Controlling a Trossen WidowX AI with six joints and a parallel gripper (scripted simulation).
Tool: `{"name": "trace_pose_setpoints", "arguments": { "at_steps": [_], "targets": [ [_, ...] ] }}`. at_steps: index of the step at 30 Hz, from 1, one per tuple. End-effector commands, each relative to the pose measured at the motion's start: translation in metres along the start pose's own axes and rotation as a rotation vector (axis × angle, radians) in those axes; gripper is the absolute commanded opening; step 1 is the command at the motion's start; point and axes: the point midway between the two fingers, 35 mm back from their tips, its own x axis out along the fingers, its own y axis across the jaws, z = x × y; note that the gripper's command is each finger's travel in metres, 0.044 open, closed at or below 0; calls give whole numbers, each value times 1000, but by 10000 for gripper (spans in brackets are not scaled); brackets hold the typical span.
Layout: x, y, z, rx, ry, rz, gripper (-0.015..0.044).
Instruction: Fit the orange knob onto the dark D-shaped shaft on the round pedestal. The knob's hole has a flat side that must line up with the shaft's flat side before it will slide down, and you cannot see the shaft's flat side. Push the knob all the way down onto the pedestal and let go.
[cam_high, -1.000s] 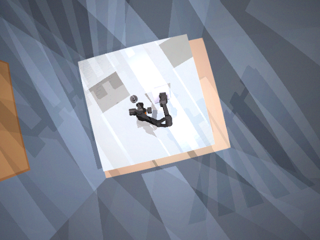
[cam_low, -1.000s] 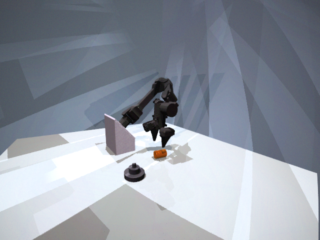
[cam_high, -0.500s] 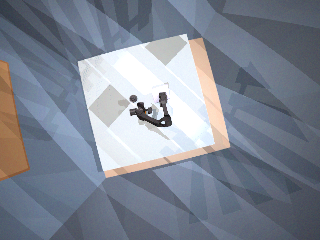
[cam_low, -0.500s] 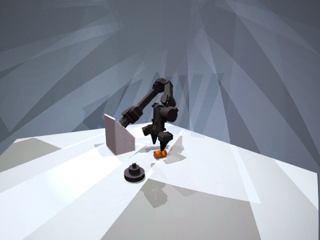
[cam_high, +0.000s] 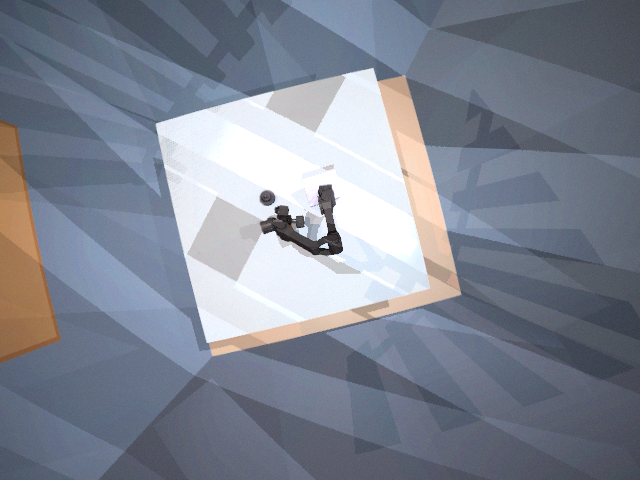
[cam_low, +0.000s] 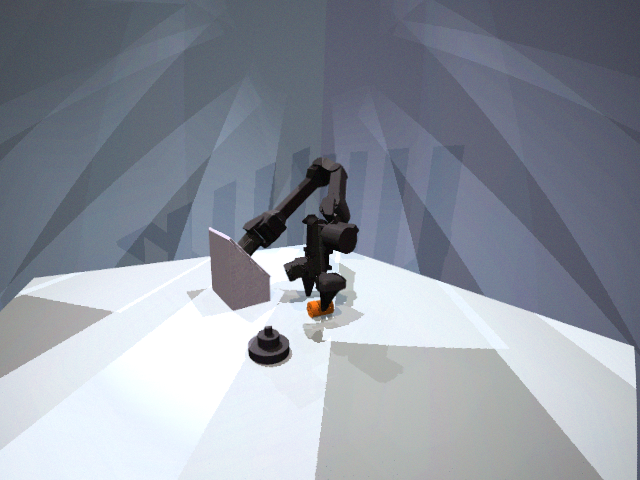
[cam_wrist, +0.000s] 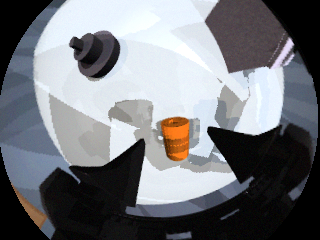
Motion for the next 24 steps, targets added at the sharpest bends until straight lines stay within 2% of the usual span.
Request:
{"name": "trace_pose_setpoints", "arguments": {
  "at_steps": [1, 15, 22, 24],
  "targets": [
    [7, 0, 0, 6, 4, -1, 440],
    [26, -1, 0, 7, 7, 0, 440],
    [26, -1, 0, 7, 7, 0, 256],
    [26, -1, 0, 7, 7, 0, 240]
  ]
}}
